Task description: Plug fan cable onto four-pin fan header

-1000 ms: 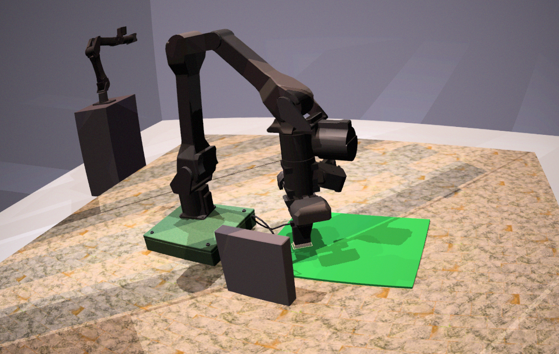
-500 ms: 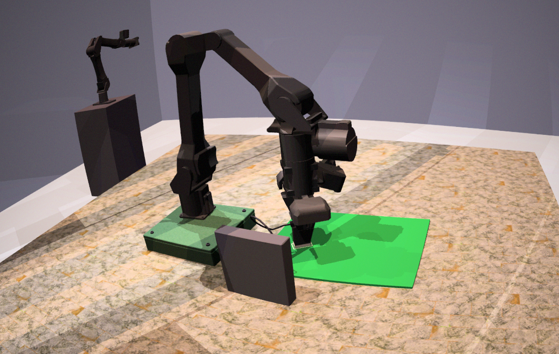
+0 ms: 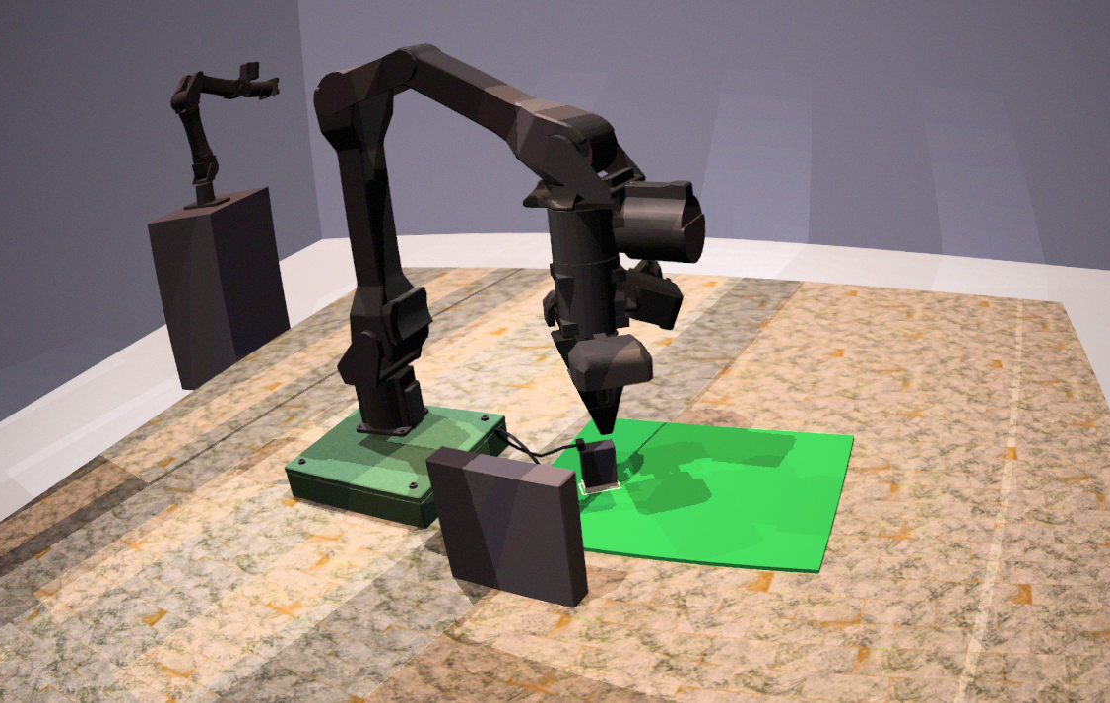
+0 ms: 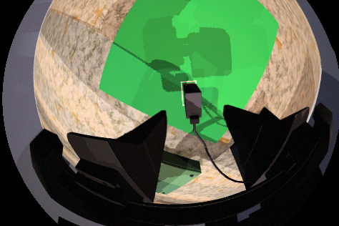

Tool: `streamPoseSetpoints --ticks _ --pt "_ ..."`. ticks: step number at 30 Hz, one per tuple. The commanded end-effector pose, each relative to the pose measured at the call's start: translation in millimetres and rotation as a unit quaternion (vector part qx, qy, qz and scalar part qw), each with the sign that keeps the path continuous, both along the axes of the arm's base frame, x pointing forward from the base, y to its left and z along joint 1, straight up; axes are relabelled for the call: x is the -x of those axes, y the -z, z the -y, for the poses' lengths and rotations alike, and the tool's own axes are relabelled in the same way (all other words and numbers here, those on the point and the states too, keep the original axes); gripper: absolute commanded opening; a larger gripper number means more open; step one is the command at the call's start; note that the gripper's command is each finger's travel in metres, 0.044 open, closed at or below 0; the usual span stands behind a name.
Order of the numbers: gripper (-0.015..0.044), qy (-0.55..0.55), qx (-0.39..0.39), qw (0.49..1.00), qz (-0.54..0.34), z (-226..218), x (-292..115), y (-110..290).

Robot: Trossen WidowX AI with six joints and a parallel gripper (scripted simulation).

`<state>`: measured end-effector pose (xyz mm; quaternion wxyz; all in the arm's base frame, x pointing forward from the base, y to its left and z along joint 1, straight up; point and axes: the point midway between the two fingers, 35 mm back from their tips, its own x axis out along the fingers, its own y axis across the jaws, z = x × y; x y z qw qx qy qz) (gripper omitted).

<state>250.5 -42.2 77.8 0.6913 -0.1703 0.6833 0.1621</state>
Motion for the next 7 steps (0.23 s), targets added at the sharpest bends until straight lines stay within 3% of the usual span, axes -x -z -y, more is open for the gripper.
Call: streamPoseSetpoints --ticks 1,7 --pt "0.0260 -0.002 -0.001 1.000 0.005 -1 -10 -6" --pt "0.0260 -0.002 -0.002 1.000 0.007 -19 -79 -12"
